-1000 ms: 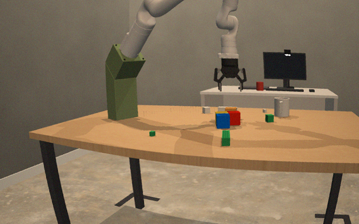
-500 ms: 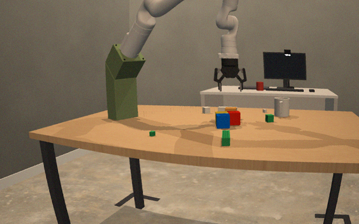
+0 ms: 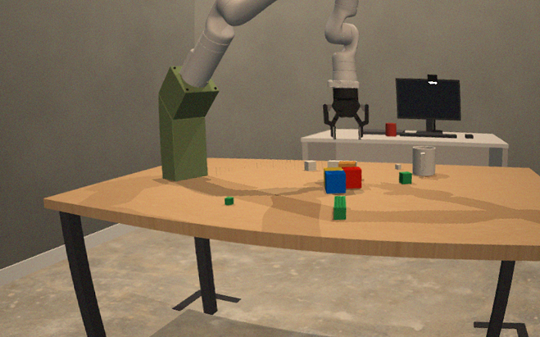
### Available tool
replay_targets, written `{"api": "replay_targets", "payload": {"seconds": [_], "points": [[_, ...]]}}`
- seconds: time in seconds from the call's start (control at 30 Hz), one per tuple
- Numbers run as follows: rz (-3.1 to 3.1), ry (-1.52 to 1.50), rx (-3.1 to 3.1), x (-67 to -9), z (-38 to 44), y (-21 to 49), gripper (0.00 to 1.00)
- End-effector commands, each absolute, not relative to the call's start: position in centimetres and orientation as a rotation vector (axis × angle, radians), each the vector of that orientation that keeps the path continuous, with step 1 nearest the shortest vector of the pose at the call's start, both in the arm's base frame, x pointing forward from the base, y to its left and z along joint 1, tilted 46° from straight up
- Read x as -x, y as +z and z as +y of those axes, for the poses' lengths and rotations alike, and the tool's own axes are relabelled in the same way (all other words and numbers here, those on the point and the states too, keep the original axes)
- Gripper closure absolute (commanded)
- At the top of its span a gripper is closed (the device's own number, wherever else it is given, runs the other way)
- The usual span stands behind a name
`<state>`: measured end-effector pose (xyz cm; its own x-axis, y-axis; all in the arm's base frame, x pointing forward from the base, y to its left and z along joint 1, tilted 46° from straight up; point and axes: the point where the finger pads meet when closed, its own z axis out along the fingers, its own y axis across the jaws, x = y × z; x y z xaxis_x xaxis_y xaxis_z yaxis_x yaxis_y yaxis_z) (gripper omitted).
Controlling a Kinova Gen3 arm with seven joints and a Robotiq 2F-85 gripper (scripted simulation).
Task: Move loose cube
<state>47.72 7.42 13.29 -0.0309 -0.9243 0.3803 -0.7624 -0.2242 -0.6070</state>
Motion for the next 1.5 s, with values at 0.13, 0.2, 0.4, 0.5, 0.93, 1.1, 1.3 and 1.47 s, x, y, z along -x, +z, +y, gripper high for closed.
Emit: {"api": "replay_targets", "payload": {"seconds": [0.13, 0.2, 0.4, 0.5, 0.93, 1.1, 1.3, 1.47], "points": [[1.803, -1.097, 2.023, -47.72, 7.47, 13.31, 0.19], [1.803, -1.097, 2.023, -47.72, 7.47, 13.31, 0.19], [1.803, -1.097, 2.023, -47.72, 7.47, 13.31, 0.19], [1.803, -1.097, 2.023, -47.72, 7.47, 13.31, 0.19], [1.803, -1.098, 2.022, -47.76, 7.44, 13.26, 0.19], [1.803, -1.098, 2.022, -47.83, 7.41, 13.19, 0.19], [1.802, -1.098, 2.022, -48.05, 7.29, 12.93, 0.19], [1.802, -1.098, 2.022, -48.37, 7.12, 12.56, 0.19]]}}
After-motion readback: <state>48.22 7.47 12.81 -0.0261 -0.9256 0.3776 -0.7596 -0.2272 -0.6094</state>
